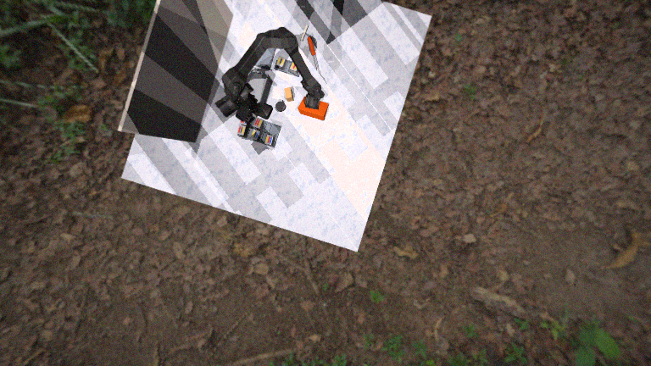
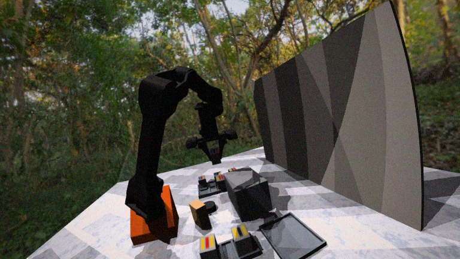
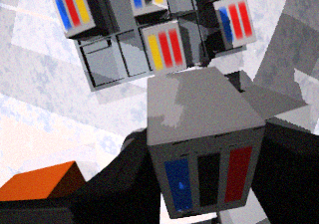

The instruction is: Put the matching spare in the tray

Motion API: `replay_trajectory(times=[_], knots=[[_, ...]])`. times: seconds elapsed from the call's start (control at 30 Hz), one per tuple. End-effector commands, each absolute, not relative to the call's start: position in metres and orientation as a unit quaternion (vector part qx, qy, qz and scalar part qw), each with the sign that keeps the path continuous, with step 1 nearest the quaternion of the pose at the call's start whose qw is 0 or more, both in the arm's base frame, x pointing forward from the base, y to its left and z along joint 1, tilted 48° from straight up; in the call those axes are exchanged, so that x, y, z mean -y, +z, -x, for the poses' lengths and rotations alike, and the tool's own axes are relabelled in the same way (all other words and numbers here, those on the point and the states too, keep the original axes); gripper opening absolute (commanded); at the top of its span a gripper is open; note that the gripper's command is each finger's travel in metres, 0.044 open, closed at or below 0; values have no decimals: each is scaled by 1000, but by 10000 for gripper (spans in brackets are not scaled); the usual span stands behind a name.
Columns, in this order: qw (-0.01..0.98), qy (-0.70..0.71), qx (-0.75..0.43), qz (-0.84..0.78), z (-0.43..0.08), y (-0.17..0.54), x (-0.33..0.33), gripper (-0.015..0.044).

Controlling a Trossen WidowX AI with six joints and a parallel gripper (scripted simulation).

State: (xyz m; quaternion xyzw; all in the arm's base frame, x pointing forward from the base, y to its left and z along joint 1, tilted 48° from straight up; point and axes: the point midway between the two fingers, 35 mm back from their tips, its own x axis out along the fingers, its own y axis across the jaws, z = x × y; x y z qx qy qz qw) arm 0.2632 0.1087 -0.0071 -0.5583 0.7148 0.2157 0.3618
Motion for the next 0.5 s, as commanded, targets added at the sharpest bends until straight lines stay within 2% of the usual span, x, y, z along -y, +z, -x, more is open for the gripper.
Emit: replay_trajectory(times=[0.0, 0.47], knots=[[365, 220, -709, 562, -283, 16, -90, 0], [353, 226, -701, 577, -324, 89, -10, 0]])
